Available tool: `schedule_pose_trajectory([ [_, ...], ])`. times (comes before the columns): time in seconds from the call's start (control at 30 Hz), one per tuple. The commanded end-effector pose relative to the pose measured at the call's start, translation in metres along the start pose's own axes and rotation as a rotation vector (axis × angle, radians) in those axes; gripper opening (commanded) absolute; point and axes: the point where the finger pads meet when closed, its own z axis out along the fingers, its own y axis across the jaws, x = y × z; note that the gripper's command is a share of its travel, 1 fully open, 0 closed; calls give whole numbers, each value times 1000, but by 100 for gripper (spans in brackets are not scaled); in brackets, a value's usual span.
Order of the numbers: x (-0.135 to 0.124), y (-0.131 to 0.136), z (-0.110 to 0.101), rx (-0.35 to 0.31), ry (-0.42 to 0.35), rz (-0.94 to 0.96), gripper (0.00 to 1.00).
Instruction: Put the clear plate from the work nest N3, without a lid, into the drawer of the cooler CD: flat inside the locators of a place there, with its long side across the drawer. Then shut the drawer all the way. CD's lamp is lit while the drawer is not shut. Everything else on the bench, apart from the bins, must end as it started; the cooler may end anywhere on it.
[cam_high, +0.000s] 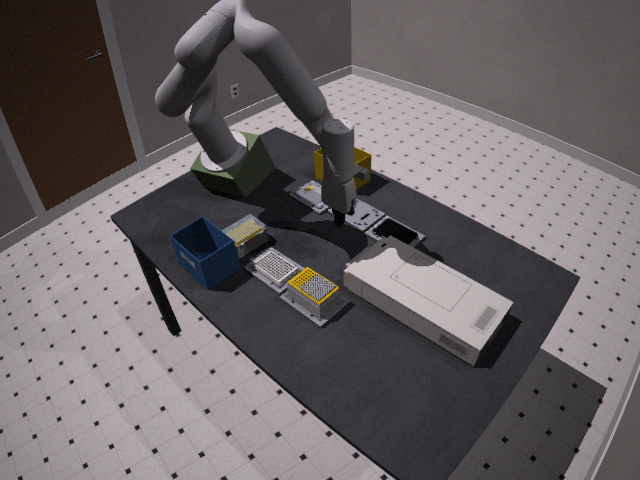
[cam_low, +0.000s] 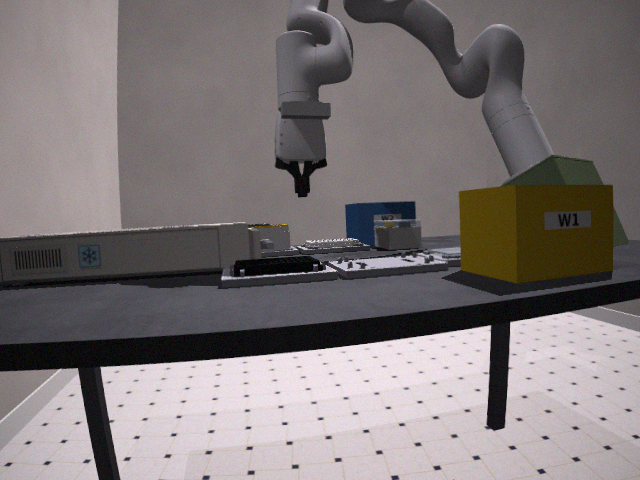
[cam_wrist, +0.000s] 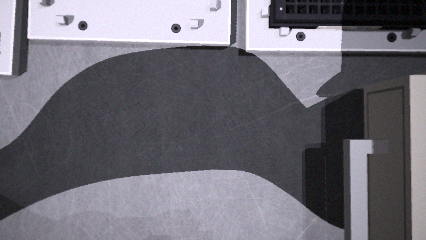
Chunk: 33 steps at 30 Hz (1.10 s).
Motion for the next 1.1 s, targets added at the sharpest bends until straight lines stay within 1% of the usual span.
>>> schedule_pose_trajectory([
  [0.0,0,1,-8,-1,0,0,0],
  [0.3,0,1,-8,-1,0,0,0],
  [0.33,0,-3,-10,-1,0,34,100],
  [0.57,1,-32,-30,-1,1,267,100],
  [0.63,1,-32,-30,-1,1,267,100],
  [1.07,4,-86,-66,-1,1,700,100],
])
